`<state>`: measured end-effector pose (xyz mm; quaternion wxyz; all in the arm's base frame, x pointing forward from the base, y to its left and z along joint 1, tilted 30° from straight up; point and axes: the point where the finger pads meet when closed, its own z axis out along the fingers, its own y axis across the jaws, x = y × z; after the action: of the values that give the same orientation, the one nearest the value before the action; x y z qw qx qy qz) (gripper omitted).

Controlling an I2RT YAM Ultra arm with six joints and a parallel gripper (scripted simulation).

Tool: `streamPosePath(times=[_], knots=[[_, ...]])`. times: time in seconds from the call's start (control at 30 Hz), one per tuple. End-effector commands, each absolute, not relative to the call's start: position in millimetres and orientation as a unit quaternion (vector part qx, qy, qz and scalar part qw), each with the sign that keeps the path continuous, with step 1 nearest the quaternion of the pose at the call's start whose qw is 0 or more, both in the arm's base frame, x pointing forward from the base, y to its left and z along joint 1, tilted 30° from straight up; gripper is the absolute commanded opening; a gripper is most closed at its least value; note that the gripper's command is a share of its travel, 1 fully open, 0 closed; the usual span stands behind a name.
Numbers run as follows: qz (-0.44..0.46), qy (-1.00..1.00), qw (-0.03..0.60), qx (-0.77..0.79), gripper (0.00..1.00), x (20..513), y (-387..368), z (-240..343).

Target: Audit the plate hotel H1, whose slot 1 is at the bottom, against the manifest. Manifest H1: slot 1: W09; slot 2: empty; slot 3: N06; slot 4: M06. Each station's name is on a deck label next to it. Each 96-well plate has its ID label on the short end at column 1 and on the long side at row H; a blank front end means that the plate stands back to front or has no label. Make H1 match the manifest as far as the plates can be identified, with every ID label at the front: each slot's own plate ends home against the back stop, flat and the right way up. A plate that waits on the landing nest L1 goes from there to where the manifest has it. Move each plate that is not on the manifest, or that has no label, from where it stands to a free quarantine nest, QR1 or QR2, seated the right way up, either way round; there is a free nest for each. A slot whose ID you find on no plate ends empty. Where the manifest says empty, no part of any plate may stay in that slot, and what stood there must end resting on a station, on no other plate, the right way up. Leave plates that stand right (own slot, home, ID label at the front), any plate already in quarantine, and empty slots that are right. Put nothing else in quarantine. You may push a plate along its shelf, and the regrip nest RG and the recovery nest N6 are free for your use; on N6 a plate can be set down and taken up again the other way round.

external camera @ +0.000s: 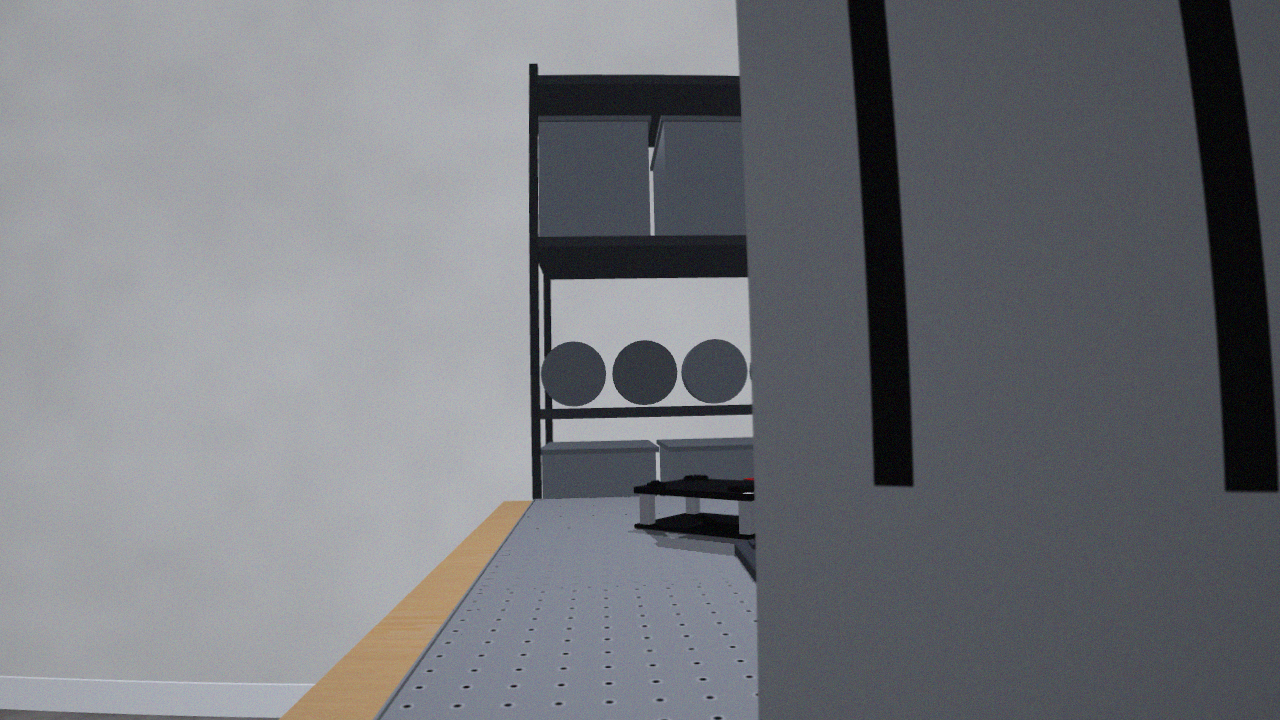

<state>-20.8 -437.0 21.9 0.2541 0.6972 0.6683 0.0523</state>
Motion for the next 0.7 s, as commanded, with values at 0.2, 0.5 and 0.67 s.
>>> streamPosePath(times=[0.2, 0.5, 0.67], knots=[[0.043, 0.667, 0.264, 0.695, 1.00, -35, -435, 55], [0.043, 0.667, 0.263, 0.695, 1.00, -43, -427, 74], [0.043, 0.668, 0.263, 0.695, 1.00, -46, -425, 81]])
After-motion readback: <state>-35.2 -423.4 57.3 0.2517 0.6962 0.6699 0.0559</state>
